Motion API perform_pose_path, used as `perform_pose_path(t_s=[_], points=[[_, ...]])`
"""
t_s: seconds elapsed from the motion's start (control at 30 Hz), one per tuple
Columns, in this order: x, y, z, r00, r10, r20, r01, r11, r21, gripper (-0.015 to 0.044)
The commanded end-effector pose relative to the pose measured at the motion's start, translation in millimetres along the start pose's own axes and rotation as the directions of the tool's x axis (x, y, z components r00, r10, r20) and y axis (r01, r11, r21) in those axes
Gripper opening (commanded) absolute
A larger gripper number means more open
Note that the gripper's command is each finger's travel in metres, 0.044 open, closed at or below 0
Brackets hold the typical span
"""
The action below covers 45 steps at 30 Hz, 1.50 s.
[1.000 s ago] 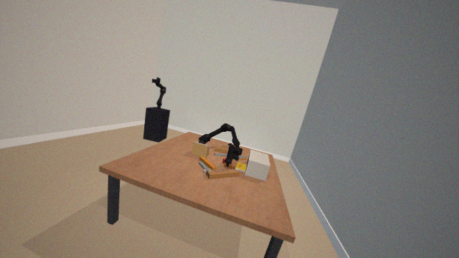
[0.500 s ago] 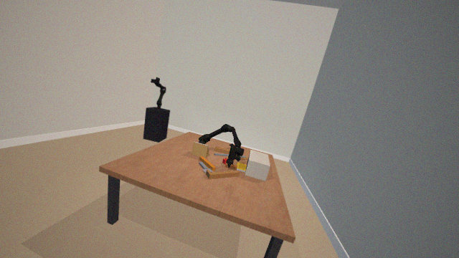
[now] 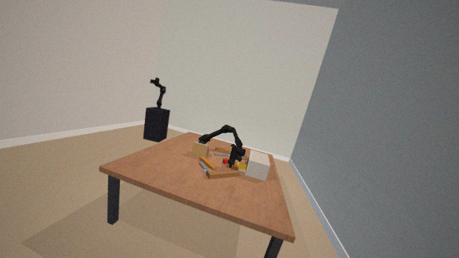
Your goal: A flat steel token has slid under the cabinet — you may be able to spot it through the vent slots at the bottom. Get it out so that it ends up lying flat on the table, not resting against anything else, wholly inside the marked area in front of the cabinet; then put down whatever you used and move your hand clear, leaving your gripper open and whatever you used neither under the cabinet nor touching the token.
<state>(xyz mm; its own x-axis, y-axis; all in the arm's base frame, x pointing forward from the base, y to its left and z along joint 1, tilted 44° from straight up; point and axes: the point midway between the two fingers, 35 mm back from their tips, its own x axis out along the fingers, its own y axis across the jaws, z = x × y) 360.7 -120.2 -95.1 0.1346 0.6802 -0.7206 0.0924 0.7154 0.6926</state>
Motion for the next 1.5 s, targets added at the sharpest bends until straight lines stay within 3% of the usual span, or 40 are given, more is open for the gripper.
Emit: perform_pose_path(t_s=[0.0,1.47], points=[[0,0,5,1.000,-0.002,0.003,0.002,1.000,-0.001,0.0000],[0,4,39,1.000,-0.002,0.004,0.002,1.000,-0.002,0.0000]])
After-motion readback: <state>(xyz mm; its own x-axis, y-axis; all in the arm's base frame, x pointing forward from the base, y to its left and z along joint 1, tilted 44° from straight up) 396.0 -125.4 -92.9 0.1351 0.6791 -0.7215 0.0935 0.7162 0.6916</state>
